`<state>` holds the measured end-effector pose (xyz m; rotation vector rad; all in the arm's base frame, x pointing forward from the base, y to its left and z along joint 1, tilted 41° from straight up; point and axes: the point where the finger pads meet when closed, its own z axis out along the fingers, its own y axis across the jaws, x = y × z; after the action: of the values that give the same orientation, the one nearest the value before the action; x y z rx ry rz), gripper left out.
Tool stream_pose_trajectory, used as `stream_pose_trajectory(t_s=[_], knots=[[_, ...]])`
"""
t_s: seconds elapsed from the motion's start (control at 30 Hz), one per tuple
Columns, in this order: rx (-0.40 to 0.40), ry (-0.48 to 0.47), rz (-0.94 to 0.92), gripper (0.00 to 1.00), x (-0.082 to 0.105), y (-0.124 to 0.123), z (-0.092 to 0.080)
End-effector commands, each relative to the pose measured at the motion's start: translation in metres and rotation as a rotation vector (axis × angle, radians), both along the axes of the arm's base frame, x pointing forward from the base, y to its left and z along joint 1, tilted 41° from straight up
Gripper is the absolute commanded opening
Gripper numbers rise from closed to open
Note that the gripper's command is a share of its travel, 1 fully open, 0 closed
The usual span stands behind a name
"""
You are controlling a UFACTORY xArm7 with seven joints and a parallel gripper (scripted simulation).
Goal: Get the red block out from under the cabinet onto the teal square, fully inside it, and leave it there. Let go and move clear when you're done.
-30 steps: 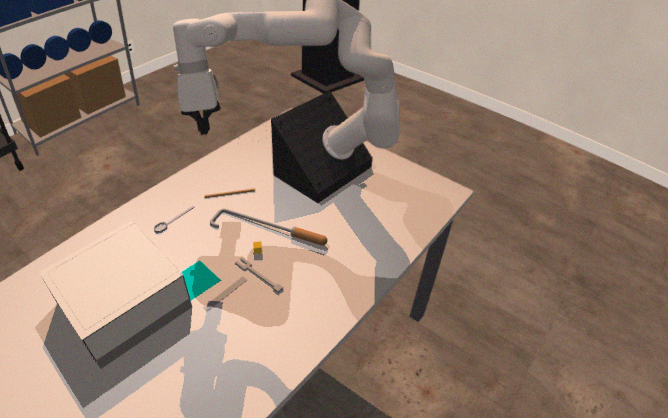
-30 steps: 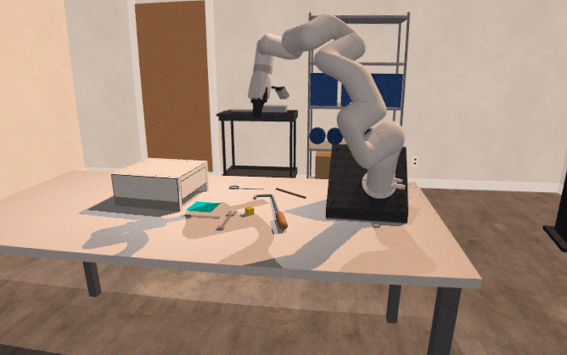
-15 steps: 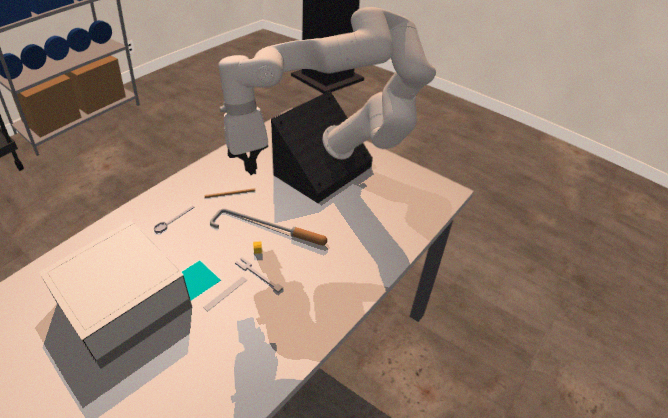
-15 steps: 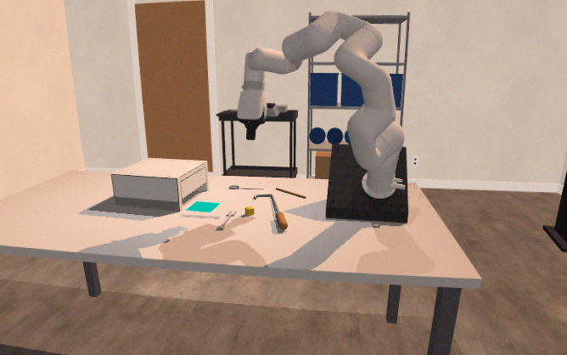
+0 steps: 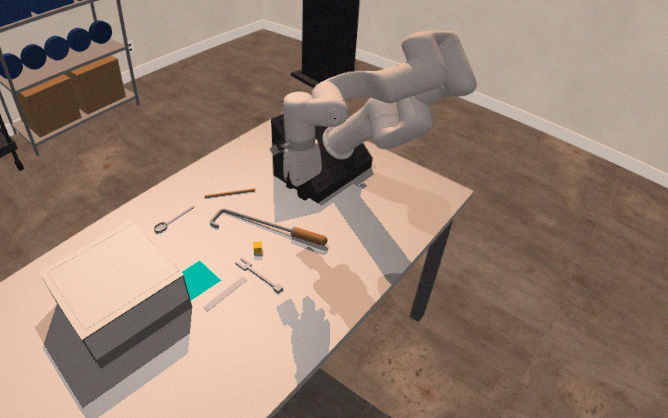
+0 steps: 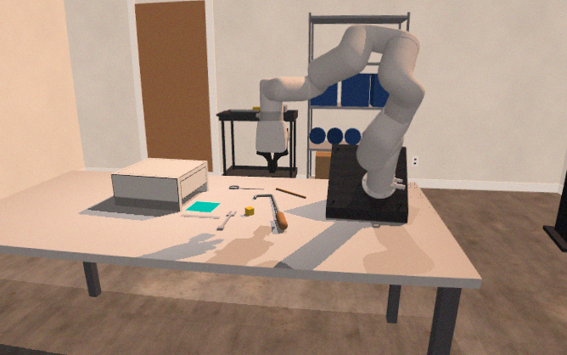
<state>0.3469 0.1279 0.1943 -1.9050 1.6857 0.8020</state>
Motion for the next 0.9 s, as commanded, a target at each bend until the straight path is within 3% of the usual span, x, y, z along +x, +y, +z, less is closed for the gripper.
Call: stream_pose_trajectory(t_s=[0.0, 0.13, 0.87], knots=[[-0.031, -0.07, 0.043, 0.0, -0.0298, 0.0148, -0.0065], [-0.04, -0.083, 0.057, 0.0, -0.0375, 0.0172, -0.0102], [-0.04, -0.083, 0.058, 0.0, -0.0376, 0.0172, -0.0102]])
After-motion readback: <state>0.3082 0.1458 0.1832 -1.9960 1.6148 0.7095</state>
